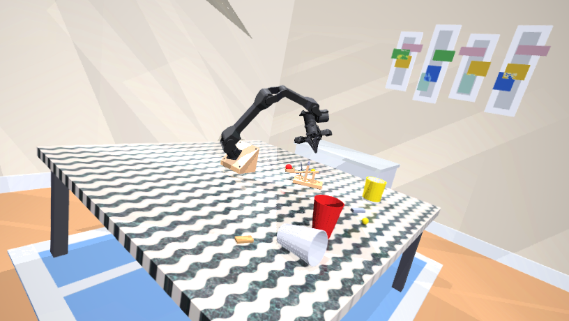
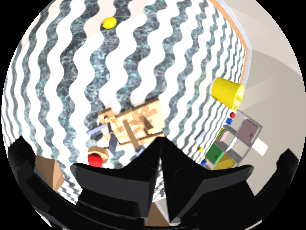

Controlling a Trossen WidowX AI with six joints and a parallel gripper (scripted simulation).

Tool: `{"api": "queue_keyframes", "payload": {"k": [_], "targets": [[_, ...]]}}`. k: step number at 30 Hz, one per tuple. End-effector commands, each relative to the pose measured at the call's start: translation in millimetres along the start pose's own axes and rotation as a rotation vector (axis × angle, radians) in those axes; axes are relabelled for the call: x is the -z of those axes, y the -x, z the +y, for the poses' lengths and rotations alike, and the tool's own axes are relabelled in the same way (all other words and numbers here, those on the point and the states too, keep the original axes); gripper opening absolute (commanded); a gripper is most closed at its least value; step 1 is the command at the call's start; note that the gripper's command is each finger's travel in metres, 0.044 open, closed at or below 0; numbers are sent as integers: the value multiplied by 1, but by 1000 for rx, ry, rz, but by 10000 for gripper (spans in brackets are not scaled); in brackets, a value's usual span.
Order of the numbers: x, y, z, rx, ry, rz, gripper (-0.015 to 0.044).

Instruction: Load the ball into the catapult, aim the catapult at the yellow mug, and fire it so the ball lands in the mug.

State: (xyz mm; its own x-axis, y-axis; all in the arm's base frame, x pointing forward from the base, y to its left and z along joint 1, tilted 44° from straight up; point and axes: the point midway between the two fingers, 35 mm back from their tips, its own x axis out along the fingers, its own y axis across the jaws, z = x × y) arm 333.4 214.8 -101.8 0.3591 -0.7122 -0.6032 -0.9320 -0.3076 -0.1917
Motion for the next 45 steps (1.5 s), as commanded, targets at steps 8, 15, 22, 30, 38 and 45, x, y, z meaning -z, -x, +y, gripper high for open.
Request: {"api": "queue_keyframes", "payload": {"k": [8, 15, 22, 30, 38, 45], "targets": [[15, 6, 44, -13, 383, 144, 0], [25, 9, 62, -24, 556, 214, 0], [36, 14, 78, -40, 747, 290, 0], [45, 18, 90, -56, 909, 356, 0], [45, 16, 91, -56, 909, 356, 0], [42, 5, 96, -56, 909, 356, 0]]}}
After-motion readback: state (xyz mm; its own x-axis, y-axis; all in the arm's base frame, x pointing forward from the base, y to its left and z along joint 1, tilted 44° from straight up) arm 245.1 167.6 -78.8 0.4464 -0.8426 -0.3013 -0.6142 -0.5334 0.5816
